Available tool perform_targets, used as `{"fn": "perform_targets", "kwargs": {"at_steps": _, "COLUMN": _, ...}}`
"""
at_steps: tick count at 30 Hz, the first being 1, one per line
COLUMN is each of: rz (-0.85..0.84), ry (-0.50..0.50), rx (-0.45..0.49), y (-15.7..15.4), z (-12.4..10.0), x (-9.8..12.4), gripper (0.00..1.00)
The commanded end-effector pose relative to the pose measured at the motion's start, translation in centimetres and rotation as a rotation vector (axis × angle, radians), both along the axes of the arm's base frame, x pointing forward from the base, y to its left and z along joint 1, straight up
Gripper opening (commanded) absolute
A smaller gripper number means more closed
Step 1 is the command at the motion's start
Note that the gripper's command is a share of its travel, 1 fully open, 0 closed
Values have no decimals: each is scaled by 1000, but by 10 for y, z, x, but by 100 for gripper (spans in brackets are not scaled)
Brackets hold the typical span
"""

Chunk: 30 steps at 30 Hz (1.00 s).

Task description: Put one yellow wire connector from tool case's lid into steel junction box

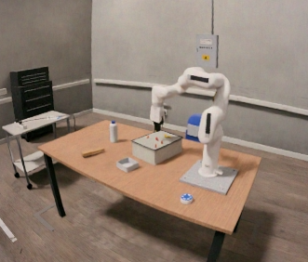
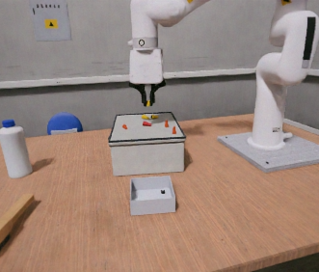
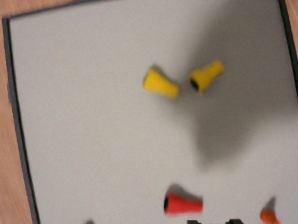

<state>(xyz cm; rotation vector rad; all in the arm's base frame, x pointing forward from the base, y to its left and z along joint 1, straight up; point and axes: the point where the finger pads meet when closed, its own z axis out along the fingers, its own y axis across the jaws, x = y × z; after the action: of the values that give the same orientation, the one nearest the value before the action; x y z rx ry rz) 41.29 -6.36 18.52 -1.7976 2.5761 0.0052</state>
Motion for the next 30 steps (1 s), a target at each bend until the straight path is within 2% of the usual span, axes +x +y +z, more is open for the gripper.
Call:
{"fn": "perform_targets", "kwargs": {"at_steps": 1, "rz": -4, "ry": -4, "rx": -4, "y": 22, "z": 2, "x": 8, "gripper": 3}}
{"fn": "perform_targets", "kwargs": {"at_steps": 15, "rz": -4, "ry": -4, "rx": -4, "y": 149, "z": 2, "x": 38, "gripper": 3}}
{"fn": "perform_targets", "kwargs": {"at_steps": 17, "rz": -4, "ry": -4, "rx": -4, "y": 149, "z": 2, "x": 38, "gripper": 3}}
{"fn": "perform_targets", "kwargs": {"at_steps": 24, "rz": -4, "ry": -4, "rx": -4, "y": 209, "z": 2, "x": 52, "gripper": 3}}
{"fn": "perform_targets", "kwargs": {"at_steps": 30, "rz": -4, "ry": -4, "rx": -4, "y": 242, "z": 2, "x": 60, "gripper": 3}}
